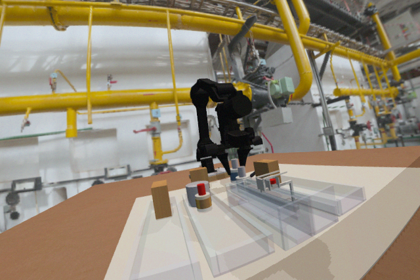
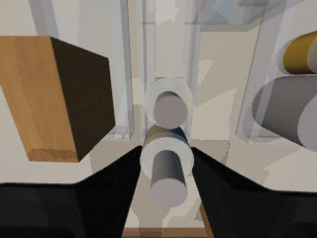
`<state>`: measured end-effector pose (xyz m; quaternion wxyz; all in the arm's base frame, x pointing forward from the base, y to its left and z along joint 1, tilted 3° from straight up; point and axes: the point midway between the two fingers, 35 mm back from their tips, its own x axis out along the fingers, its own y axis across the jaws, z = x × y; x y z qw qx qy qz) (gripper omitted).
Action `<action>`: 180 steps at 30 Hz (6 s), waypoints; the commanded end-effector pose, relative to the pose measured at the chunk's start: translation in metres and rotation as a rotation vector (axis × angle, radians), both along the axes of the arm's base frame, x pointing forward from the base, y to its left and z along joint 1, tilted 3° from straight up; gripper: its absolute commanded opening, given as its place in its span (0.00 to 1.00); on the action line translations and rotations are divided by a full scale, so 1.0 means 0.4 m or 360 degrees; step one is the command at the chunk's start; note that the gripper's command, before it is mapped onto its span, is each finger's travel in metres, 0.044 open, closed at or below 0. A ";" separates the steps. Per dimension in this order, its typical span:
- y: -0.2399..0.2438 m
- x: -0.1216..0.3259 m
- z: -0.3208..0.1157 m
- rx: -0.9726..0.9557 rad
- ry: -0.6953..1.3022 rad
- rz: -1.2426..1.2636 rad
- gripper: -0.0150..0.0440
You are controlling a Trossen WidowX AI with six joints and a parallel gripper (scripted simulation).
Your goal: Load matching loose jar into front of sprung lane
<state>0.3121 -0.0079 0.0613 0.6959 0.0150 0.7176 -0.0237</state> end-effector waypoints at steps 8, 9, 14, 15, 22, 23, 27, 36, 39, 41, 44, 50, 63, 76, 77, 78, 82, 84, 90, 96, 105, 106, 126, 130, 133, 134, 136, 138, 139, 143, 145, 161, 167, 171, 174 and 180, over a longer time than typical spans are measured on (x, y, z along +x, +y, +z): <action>-0.004 0.028 0.010 -0.0009 -0.0039 0.0006 0.25; -0.004 0.029 0.010 -0.0009 -0.0039 0.0006 0.25; -0.004 0.035 0.011 -0.0009 -0.0040 0.0006 0.25; -0.004 0.036 0.011 -0.0009 -0.0040 0.0006 0.25; -0.005 0.043 0.013 -0.0009 -0.0040 0.0005 0.25; -0.005 0.044 0.013 -0.0009 -0.0040 0.0005 0.25; -0.005 0.048 0.014 -0.0009 -0.0040 0.0005 0.25; -0.006 0.058 0.017 -0.0009 -0.0041 0.0005 0.25; -0.006 0.061 0.018 -0.0009 -0.0041 0.0005 0.25; -0.006 0.063 0.019 -0.0009 -0.0041 0.0005 0.25; -0.006 0.066 0.020 -0.0009 -0.0042 0.0005 0.25; -0.007 0.071 0.022 -0.0009 -0.0042 0.0005 0.25; -0.007 0.071 0.019 -0.0009 -0.0042 0.0005 0.25; -0.007 0.072 0.015 -0.0009 -0.0042 0.0005 0.25; -0.007 0.072 0.015 -0.0009 -0.0042 0.0005 0.25; -0.007 0.072 0.014 -0.0009 -0.0042 0.0005 0.25; -0.007 0.074 0.014 -0.0009 -0.0042 0.0005 0.25; -0.007 0.074 0.014 -0.0009 -0.0042 0.0005 0.25; -0.007 0.076 0.014 -0.0009 -0.0042 0.0005 0.25; -0.007 0.077 0.013 -0.0009 -0.0042 0.0005 0.25; -0.008 0.078 0.005 -0.0009 -0.0042 0.0005 0.25; -0.008 0.078 0.005 -0.0009 -0.0042 0.0005 0.25; -0.008 0.077 -0.014 -0.0009 -0.0042 0.0005 0.25; -0.008 0.076 -0.017 -0.0009 -0.0042 0.0005 0.25; -0.008 0.076 -0.020 -0.0009 -0.0042 0.0005 0.25; -0.008 0.076 -0.021 -0.0009 -0.0042 0.0005 0.25; -0.008 0.075 -0.023 -0.0009 -0.0042 0.0005 0.25; -0.008 0.075 -0.025 -0.0009 -0.0042 0.0005 0.25; -0.008 0.075 -0.026 -0.0009 -0.0042 0.0005 0.25; -0.008 0.074 -0.029 -0.0009 -0.0042 0.0005 0.25; -0.008 0.074 -0.031 -0.0009 -0.0042 0.0005 0.25; -0.008 0.071 -0.045 -0.0009 -0.0042 0.0005 0.25; -0.008 0.069 -0.049 -0.0009 -0.0042 0.0005 0.25; -0.008 0.067 -0.049 -0.0009 -0.0041 0.0005 0.25; -0.008 0.066 -0.049 -0.0009 -0.0041 0.0005 0.25; -0.008 0.063 -0.049 -0.0009 -0.0041 0.0005 0.25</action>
